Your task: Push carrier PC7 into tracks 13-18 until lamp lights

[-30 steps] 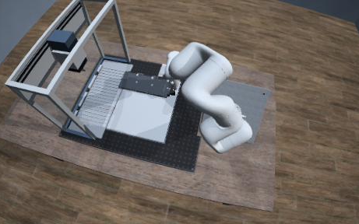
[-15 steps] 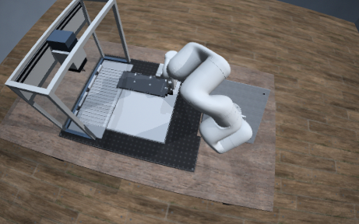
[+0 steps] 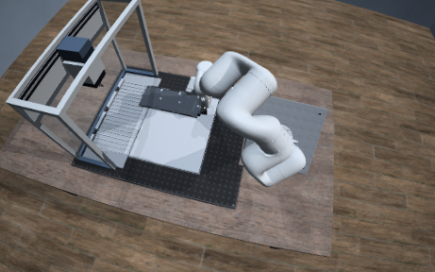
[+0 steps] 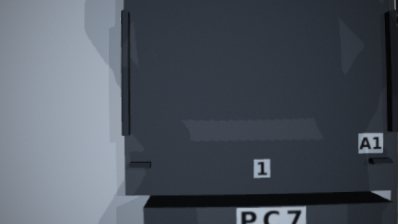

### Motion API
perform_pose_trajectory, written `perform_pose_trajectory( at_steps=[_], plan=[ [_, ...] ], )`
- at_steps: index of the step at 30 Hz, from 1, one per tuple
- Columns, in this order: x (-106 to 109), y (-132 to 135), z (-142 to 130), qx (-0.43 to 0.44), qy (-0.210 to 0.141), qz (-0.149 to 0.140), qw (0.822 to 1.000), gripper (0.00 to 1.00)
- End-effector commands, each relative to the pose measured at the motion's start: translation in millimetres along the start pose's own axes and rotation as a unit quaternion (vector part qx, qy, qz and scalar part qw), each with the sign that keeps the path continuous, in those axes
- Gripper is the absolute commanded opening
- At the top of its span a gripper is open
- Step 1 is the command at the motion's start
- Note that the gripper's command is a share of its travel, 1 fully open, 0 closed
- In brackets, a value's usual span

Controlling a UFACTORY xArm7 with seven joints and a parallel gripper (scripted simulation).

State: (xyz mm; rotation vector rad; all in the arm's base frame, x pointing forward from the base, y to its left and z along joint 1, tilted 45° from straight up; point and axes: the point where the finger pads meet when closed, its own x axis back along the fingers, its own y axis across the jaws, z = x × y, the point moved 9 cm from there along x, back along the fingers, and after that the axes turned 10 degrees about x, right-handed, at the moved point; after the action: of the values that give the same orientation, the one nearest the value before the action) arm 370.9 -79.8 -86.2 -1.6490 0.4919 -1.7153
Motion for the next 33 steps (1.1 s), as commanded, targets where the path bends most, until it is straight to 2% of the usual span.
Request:
perform_pose_trajectory(
  at_steps=[1, 33],
  plan=[
    [1.9, 1.9, 4.7, 0.000, 0.001, -0.002, 1.000, 0.82],
    [2.1, 6.7, 32.4, 0.000, 0.002, -0.002, 1.000, 0.82]
  ],
)
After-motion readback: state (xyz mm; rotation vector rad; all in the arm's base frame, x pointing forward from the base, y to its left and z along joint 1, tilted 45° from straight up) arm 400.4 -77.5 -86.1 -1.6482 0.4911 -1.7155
